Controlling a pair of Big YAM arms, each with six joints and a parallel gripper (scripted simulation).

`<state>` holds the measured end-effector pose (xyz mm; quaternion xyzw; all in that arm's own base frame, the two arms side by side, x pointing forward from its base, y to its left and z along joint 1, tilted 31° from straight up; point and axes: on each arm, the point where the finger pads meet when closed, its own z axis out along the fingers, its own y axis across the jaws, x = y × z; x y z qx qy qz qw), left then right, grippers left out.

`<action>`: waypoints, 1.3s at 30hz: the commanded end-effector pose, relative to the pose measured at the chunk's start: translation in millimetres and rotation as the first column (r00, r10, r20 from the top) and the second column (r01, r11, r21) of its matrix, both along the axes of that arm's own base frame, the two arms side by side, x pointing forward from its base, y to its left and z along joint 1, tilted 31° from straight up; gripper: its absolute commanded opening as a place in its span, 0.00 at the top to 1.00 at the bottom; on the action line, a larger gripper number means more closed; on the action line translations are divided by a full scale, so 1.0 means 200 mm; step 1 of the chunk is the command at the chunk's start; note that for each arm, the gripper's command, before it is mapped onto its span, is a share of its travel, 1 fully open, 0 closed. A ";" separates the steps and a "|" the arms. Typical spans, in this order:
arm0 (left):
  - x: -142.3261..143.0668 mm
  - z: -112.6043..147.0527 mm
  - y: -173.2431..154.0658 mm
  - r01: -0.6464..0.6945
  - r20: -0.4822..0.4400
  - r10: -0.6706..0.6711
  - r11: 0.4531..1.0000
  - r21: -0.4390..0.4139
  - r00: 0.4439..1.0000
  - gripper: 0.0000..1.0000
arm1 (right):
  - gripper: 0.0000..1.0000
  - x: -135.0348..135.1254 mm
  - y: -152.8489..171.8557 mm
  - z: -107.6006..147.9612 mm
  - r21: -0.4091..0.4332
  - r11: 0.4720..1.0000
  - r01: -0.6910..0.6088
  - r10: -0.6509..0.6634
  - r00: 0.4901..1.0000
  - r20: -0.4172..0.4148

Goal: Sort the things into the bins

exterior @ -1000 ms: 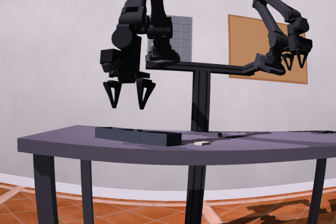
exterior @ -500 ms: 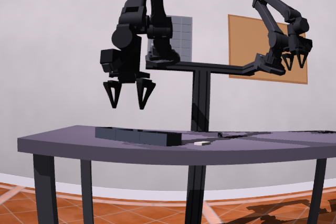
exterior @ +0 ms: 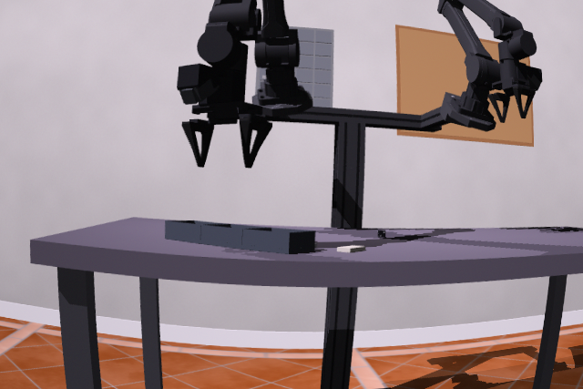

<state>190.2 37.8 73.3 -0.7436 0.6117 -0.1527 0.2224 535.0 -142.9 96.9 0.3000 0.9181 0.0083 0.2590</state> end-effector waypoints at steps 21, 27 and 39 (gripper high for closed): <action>-0.02 -0.01 0.00 -0.017 -0.008 0.017 1.000 -0.009 1.000 0.00 | 0.00 -0.16 0.05 0.43 -0.010 1.000 0.002 -0.002 0.999 0.038; -0.02 -0.01 0.00 -0.017 -0.008 0.017 1.000 -0.009 1.000 0.00 | 0.00 -0.16 0.05 0.43 -0.010 1.000 0.002 -0.002 0.999 0.038; -0.02 -0.01 0.00 -0.017 -0.008 0.017 1.000 -0.009 1.000 0.00 | 0.61 -0.04 0.39 0.09 0.065 0.991 0.113 -0.115 0.993 0.023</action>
